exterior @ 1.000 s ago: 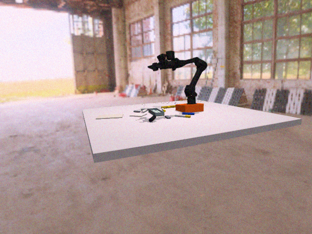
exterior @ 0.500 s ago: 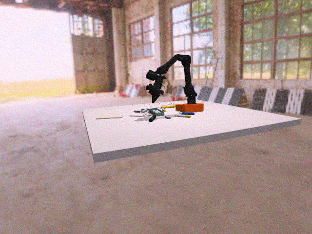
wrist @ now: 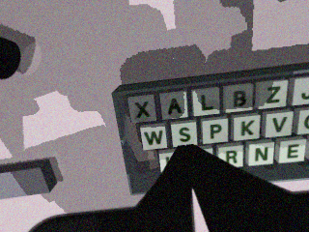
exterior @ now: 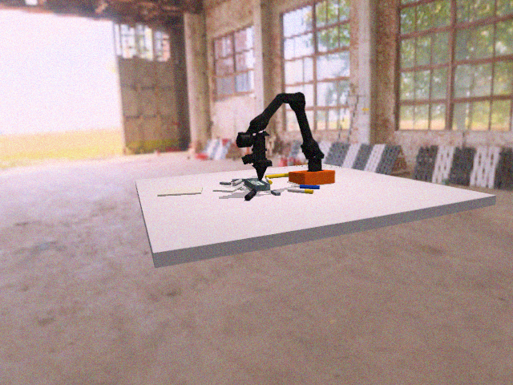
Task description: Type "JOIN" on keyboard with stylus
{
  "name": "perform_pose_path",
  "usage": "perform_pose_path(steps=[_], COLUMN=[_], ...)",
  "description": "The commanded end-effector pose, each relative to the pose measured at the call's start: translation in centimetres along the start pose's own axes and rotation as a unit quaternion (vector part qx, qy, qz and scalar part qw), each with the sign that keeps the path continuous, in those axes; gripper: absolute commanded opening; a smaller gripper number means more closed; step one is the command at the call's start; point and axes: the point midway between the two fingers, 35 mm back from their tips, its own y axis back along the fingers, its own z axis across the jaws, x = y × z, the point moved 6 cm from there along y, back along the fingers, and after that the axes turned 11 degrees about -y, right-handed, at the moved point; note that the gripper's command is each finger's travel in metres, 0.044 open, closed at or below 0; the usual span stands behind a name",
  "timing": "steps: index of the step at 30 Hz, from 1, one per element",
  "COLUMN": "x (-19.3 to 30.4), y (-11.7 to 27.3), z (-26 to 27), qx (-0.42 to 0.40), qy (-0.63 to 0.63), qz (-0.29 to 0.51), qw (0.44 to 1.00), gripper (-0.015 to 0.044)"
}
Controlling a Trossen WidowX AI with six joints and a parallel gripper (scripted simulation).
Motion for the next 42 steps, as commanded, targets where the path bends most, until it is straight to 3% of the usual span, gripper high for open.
perform_pose_path(steps=[1,5,16,22,33,42], x=[-0.5,-1.2,-1.3,-2.6,-2.4,1.2], y=[0.0,0.0,0.0,0.1,0.1,0.0], z=[-1.9,-6.6,-7.0,-13.4,-13.6,-11.5], qx=[0.004,0.006,0.006,0.009,0.009,0.008], qy=[-0.001,-0.001,-0.001,-0.001,-0.001,-0.001], qz=[0.001,0.001,0.001,0.0,0.0,0.002], qw=[1.0,1.0,1.0,1.0,1.0,1.0], gripper=[0.0,0.0,0.0,0.0,0.0,0.0])
